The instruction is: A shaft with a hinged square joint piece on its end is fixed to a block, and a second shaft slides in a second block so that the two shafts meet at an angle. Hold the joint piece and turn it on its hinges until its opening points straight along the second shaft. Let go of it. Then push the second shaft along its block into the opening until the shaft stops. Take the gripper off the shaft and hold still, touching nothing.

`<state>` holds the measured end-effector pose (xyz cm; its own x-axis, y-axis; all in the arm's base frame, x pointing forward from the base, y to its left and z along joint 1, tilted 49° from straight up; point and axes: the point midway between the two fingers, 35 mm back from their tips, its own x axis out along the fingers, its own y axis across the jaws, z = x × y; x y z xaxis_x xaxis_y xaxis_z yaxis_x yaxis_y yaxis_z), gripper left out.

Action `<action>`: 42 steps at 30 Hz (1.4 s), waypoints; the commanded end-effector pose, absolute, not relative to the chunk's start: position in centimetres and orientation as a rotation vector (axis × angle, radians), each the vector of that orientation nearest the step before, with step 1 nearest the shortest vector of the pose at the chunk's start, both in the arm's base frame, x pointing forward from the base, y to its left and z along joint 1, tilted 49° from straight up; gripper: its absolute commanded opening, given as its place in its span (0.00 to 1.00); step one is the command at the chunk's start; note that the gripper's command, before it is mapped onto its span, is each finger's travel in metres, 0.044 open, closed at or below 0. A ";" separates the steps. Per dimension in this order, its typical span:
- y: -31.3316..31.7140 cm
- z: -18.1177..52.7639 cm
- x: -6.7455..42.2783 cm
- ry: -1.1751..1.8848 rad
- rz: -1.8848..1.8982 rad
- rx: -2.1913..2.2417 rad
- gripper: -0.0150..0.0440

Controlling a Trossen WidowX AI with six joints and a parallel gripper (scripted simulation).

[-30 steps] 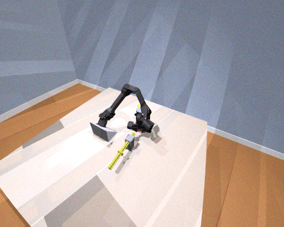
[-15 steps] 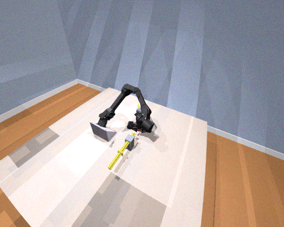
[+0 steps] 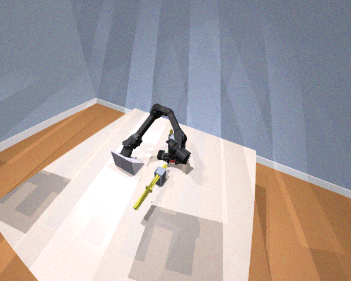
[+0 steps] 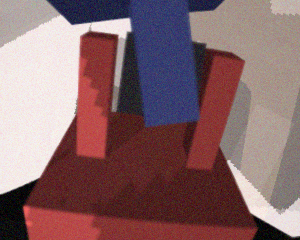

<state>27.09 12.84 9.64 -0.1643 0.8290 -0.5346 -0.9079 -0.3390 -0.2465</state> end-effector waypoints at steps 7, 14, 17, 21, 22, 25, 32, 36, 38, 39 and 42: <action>13.0 9.6 27.0 0.153 1.785 -0.705 0.56; 13.0 9.6 27.0 0.153 1.785 -0.705 0.56; 13.0 9.6 27.0 0.153 1.785 -0.705 0.56; 13.0 9.6 27.0 0.153 1.785 -0.705 0.56; 12.8 9.6 27.1 0.153 1.783 -0.710 0.52; 12.8 9.6 27.1 0.153 1.783 -0.710 0.50; 12.8 9.6 27.1 0.153 1.783 -0.710 0.33; 12.8 9.6 27.1 0.153 1.783 -0.710 0.25; 12.8 9.6 27.1 0.153 1.783 -0.710 0.25; 12.8 9.6 27.1 0.158 1.782 -0.711 0.25; 12.7 9.7 27.0 0.190 1.769 -0.718 0.25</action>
